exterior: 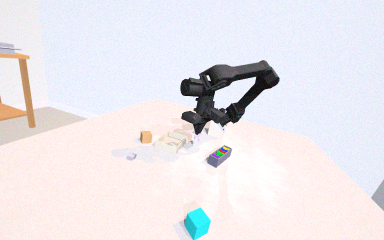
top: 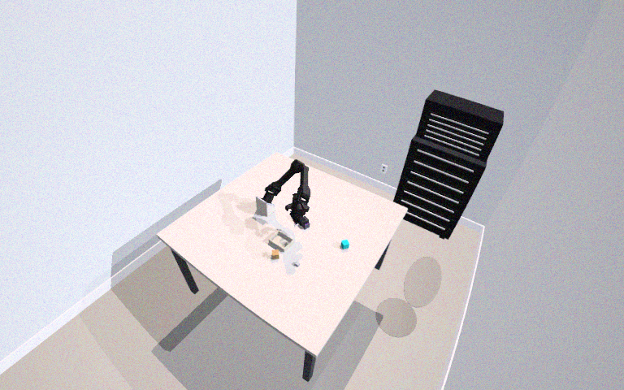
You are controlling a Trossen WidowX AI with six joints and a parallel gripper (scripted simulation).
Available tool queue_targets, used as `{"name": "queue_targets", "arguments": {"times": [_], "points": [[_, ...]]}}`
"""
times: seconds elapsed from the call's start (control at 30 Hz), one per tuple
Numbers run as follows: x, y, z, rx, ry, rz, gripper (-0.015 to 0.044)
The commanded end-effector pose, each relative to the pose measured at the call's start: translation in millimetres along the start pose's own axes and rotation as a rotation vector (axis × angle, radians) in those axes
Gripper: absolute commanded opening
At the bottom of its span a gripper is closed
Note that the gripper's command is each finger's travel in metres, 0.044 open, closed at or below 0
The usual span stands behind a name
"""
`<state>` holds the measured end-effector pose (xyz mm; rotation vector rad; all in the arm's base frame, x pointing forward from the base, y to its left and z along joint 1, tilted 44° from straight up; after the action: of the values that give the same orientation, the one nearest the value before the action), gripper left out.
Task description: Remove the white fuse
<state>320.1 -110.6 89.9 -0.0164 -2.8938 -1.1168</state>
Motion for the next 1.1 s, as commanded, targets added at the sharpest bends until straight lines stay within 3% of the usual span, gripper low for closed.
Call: {"name": "queue_targets", "arguments": {"times": [0.0, 0.5, 1.07], "points": [[-2, -24, -2, 0.006, -0.005, -0.004, 0.0], [12, -117, 5, -0.004, -0.002, -0.009, 0.0], [12, -122, 24, -0.006, -0.002, -0.01, 0.0]]}}
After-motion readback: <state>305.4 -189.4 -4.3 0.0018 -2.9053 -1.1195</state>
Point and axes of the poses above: the point midway between the two fingers, 35 mm back from their tips, its own z axis out along the fingers, its own x axis across the jaws, y = z × x, the point moved 10 cm from there along -z, back along the fingers, and after that the axes turned 11 degrees about -z, right-handed, at the moved point
